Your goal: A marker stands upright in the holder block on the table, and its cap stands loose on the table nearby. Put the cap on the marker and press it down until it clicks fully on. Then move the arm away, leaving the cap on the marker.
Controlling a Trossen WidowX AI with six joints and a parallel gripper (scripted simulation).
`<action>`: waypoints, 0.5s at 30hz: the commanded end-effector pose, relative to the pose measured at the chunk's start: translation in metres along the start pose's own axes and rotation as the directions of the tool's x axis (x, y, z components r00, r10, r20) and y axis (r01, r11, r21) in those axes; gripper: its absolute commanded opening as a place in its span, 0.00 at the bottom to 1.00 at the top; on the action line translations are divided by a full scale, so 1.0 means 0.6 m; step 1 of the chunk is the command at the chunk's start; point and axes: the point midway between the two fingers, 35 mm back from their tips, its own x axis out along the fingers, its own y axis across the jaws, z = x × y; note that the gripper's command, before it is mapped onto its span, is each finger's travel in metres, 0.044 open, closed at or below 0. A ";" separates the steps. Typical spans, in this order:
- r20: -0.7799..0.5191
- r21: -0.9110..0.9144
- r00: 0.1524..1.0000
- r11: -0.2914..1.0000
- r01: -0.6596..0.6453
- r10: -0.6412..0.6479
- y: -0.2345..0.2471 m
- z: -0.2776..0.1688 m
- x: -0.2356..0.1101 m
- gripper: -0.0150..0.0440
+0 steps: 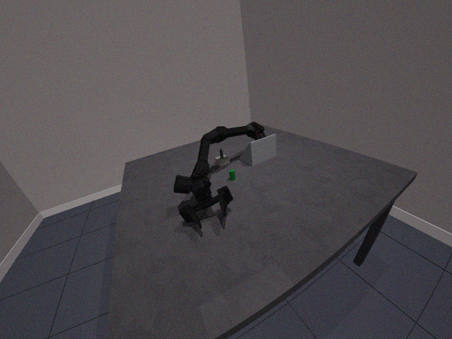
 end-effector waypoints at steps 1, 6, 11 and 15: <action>-0.010 0.016 1.000 1.000 -0.001 0.001 0.002 0.000 -0.001 0.89; -0.272 0.402 0.962 0.911 0.093 0.022 0.056 0.005 -0.036 0.67; -0.562 0.628 0.826 0.669 0.398 0.036 0.130 0.003 -0.112 0.66; -0.725 0.615 0.688 0.473 0.631 0.024 0.178 0.002 -0.180 0.66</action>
